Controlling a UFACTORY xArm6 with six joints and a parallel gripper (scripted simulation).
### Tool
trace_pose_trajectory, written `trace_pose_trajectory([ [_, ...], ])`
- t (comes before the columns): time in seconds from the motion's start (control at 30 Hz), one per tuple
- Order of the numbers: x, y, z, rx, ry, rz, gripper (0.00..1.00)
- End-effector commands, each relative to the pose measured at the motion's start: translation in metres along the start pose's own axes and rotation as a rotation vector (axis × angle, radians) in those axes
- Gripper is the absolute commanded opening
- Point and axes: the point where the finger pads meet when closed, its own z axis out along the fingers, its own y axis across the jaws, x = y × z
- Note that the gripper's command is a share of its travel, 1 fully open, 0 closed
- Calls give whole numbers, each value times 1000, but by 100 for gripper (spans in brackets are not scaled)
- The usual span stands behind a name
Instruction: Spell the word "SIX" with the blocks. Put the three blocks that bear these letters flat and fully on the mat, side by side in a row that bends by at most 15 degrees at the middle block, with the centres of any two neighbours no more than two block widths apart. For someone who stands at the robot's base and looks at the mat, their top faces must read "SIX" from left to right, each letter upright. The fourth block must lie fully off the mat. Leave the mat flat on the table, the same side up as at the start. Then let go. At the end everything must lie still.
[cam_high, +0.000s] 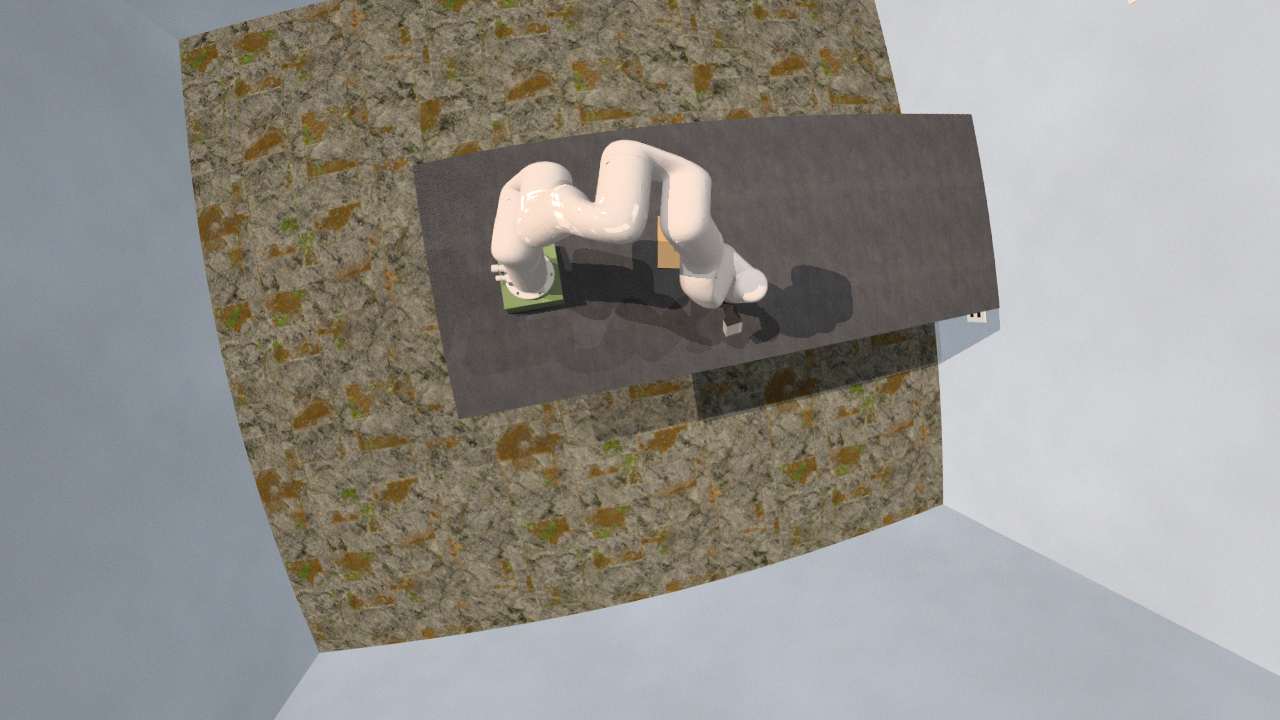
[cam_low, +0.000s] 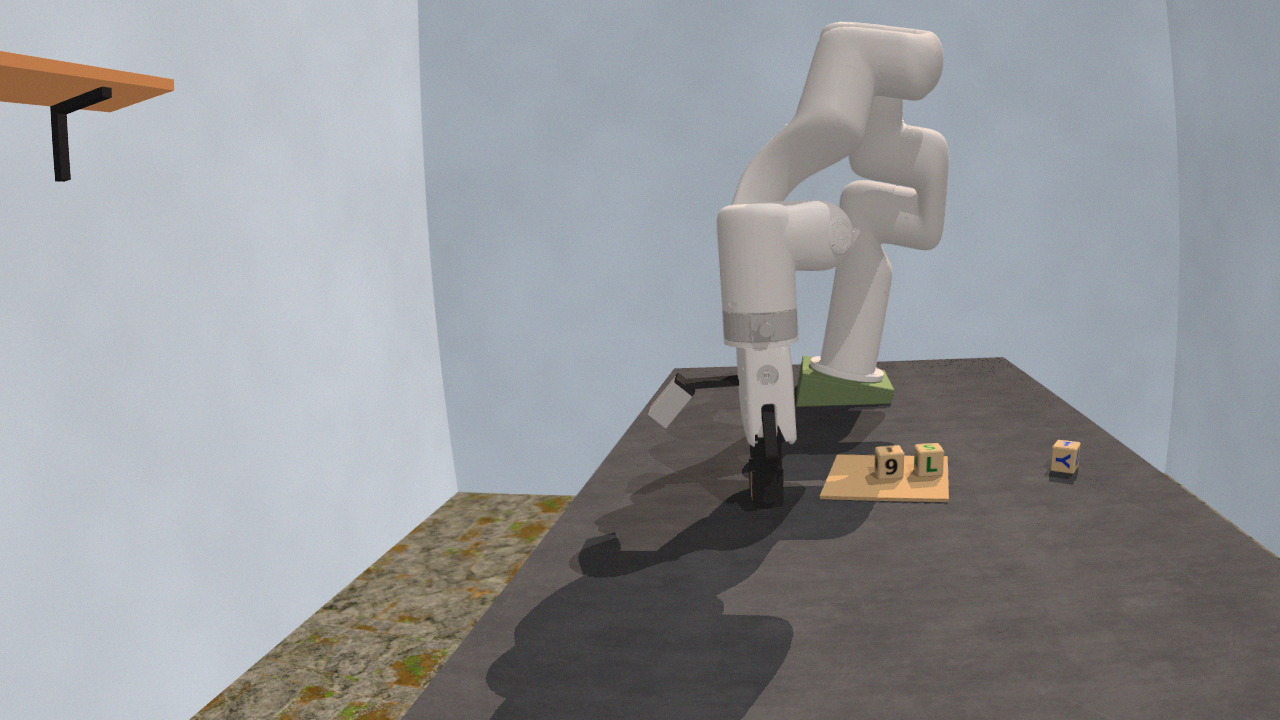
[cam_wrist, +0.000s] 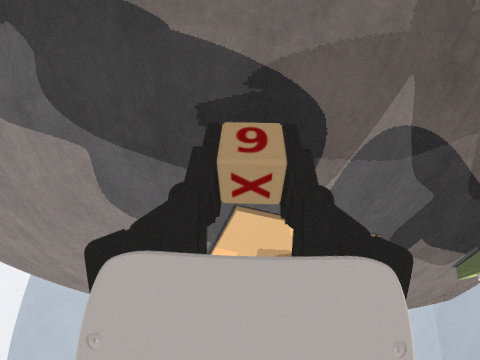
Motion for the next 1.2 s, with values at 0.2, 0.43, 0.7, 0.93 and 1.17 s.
trace_pose_trajectory([
  [0.2, 1, -1, -2, 4, 2, 0, 27],
  [0.43, 1, -1, -12, 4, 2, 0, 27],
  [0.7, 1, -1, -53, 4, 2, 0, 27],
  [0.93, 0, -1, -95, 4, 2, 0, 27],
  [1.17, 0, -1, -102, 4, 2, 0, 27],
])
